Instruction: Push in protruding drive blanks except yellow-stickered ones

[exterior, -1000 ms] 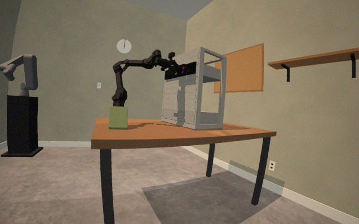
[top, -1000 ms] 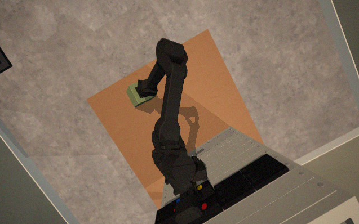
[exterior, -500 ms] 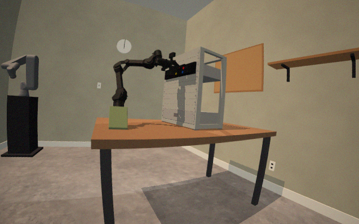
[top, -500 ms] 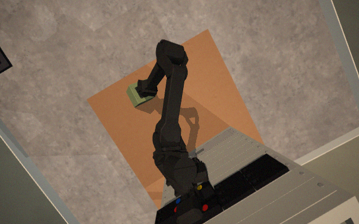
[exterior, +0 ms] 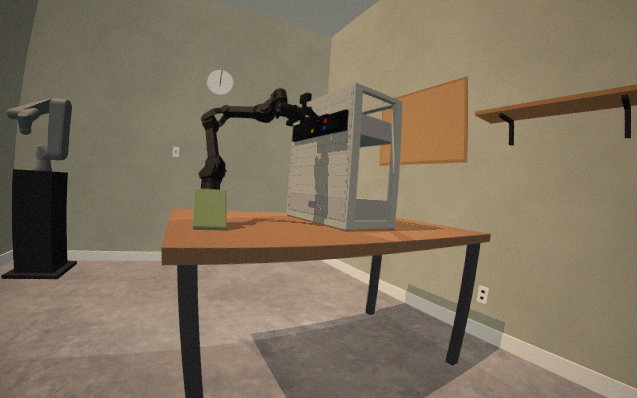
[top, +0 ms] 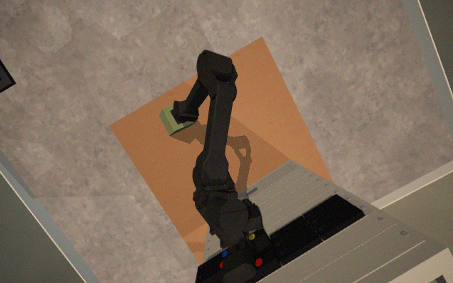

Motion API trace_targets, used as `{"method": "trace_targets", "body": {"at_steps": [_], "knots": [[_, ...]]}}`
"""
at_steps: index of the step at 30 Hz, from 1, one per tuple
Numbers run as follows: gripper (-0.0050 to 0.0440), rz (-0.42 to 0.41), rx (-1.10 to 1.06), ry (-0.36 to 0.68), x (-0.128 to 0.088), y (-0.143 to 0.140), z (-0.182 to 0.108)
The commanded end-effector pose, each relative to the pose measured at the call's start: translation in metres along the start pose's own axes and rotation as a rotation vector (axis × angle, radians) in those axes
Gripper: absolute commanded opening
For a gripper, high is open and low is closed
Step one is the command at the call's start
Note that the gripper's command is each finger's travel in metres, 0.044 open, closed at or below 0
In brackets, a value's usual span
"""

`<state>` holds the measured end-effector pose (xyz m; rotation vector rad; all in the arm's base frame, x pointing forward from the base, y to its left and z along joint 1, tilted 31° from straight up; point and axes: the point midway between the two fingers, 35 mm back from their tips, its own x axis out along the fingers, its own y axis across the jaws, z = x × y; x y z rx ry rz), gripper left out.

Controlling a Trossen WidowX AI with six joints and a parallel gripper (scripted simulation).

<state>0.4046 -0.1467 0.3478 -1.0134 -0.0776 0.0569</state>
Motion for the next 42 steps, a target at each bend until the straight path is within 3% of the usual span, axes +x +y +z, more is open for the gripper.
{"method": "trace_targets", "body": {"at_steps": [1,42], "knots": [[0.0,-0.031,-0.025,-0.011,-0.0008,-0.0134,0.0082],[0.0,-0.031,-0.025,-0.011,0.0021,-0.016,0.0095]]}}
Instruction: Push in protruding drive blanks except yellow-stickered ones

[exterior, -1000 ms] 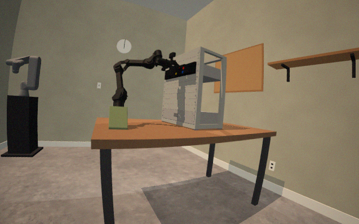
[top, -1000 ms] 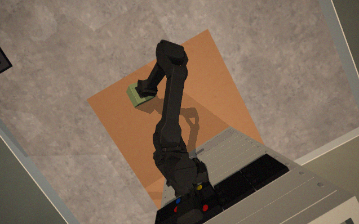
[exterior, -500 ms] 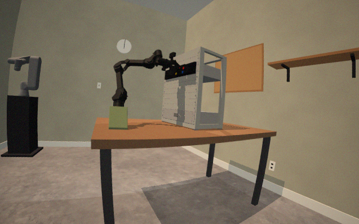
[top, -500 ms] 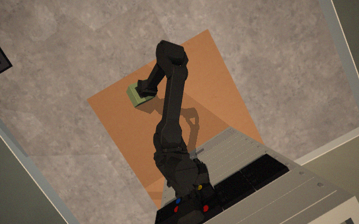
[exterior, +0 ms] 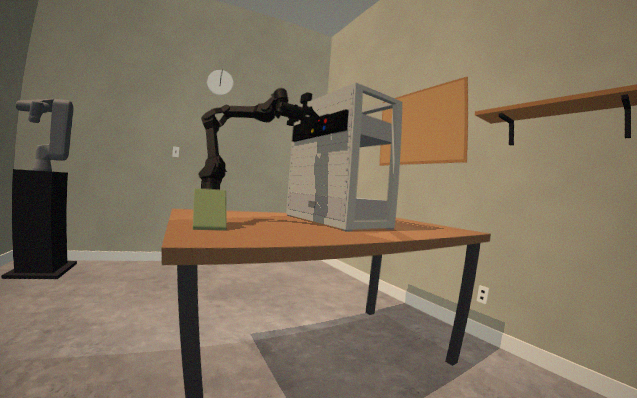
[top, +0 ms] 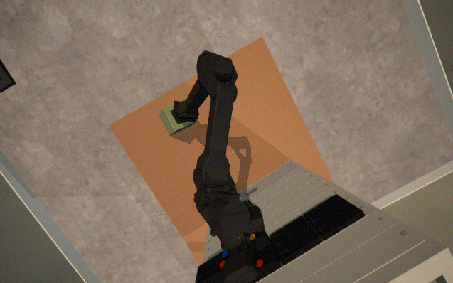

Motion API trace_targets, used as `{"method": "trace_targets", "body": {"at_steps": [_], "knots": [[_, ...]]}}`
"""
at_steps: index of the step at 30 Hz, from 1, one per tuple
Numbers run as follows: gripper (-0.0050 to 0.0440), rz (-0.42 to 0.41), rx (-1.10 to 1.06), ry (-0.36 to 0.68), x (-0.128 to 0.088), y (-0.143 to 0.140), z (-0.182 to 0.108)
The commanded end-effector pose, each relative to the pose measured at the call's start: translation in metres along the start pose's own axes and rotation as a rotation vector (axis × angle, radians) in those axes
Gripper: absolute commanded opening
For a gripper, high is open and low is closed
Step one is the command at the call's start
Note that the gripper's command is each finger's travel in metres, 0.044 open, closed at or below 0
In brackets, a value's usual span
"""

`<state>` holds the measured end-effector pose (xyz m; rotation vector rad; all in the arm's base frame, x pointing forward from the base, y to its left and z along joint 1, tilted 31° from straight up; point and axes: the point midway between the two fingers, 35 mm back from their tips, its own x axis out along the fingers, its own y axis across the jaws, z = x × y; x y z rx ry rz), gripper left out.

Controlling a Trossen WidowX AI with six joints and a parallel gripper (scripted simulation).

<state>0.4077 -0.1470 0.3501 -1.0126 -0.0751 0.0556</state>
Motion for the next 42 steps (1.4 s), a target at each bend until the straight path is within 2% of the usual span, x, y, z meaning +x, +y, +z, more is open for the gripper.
{"method": "trace_targets", "body": {"at_steps": [1,42], "knots": [[0.0,-0.031,-0.026,-0.014,-0.001,-0.0138,0.0088],[0.0,-0.031,-0.026,-0.014,0.0032,-0.0145,0.0099]]}}
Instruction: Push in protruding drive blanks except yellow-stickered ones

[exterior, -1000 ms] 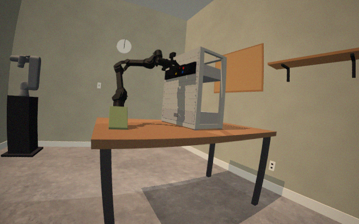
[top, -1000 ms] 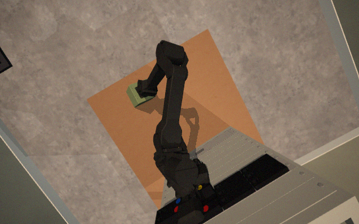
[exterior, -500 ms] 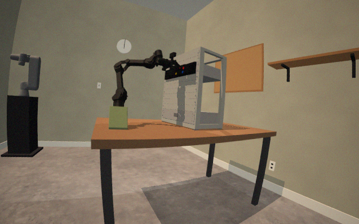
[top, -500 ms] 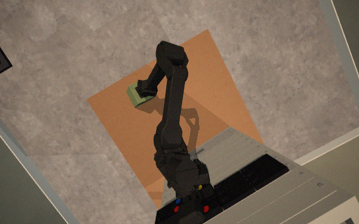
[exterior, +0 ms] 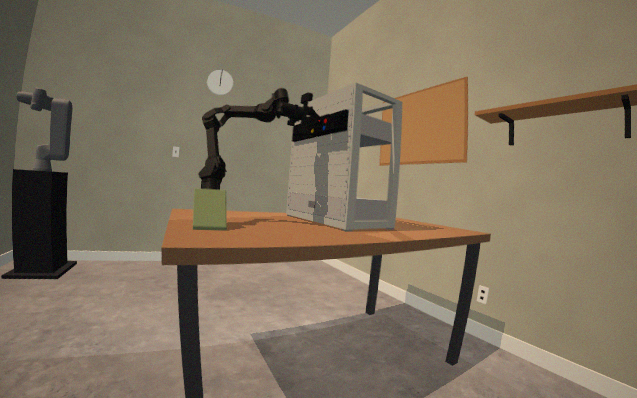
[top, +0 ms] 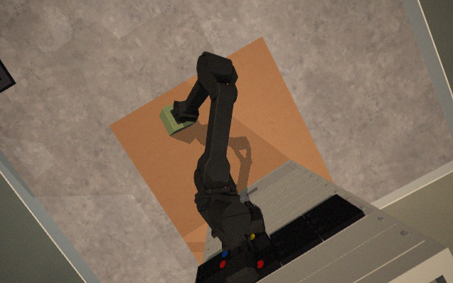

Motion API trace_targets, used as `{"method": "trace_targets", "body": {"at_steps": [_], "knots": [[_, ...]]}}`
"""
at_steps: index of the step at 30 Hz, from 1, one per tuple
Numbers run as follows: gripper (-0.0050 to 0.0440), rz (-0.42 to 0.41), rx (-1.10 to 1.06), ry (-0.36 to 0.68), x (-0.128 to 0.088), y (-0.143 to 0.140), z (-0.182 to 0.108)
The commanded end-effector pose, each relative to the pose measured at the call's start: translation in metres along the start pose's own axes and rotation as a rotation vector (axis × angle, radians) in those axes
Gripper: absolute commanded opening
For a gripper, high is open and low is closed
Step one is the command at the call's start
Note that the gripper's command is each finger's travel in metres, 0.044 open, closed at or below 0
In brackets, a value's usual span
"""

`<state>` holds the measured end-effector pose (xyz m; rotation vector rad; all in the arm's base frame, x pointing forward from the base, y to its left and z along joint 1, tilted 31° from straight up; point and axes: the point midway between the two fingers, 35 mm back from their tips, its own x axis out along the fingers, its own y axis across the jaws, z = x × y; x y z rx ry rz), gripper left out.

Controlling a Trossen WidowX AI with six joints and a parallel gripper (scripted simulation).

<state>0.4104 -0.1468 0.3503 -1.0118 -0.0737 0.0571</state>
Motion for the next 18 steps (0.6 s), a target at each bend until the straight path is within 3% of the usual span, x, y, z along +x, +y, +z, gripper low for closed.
{"method": "trace_targets", "body": {"at_steps": [1,18], "knots": [[0.0,-0.033,-0.027,-0.014,0.0004,-0.0143,0.0099],[0.0,-0.033,-0.027,-0.014,0.0022,-0.0146,0.0103]]}}
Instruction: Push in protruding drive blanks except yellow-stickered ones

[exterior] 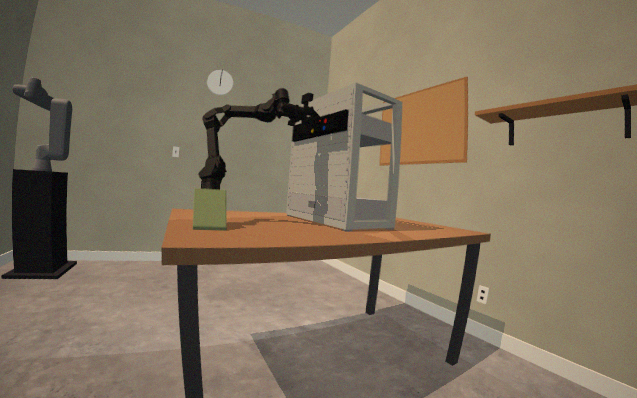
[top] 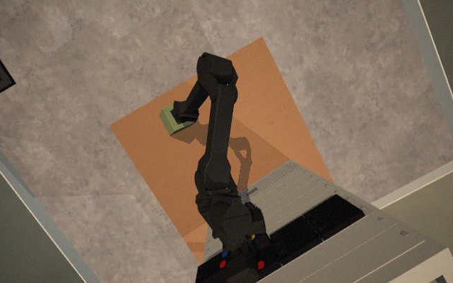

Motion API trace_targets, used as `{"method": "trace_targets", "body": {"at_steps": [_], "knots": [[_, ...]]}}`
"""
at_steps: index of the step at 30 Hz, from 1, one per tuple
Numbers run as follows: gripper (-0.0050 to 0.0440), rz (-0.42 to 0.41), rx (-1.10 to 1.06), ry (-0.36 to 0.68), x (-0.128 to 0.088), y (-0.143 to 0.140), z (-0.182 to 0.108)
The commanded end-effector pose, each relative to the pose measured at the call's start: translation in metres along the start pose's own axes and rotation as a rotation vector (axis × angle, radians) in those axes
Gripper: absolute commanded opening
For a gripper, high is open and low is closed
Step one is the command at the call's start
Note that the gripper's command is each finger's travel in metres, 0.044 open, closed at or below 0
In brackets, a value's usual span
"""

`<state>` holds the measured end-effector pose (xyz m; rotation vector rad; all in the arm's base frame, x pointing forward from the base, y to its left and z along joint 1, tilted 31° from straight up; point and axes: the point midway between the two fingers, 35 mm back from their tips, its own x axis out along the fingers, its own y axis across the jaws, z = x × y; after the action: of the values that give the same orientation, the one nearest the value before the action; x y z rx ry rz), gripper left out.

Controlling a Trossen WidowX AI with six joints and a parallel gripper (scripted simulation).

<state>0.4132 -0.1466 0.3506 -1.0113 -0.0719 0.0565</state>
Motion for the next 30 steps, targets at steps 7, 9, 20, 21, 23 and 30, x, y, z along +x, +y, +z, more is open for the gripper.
{"method": "trace_targets", "body": {"at_steps": [7,9,20,21,23,30], "knots": [[0.0,-0.033,-0.028,-0.016,-0.0006,-0.0145,0.0102],[0.0,-0.033,-0.028,-0.016,-0.0006,-0.0145,0.0102],[0.0,-0.033,-0.028,-0.016,0.0023,-0.015,0.011],[0.0,-0.033,-0.028,-0.016,0.0023,-0.015,0.011],[0.0,-0.033,-0.028,-0.016,0.0023,-0.015,0.011],[0.0,-0.033,-0.028,-0.016,0.0023,-0.015,0.011]]}}
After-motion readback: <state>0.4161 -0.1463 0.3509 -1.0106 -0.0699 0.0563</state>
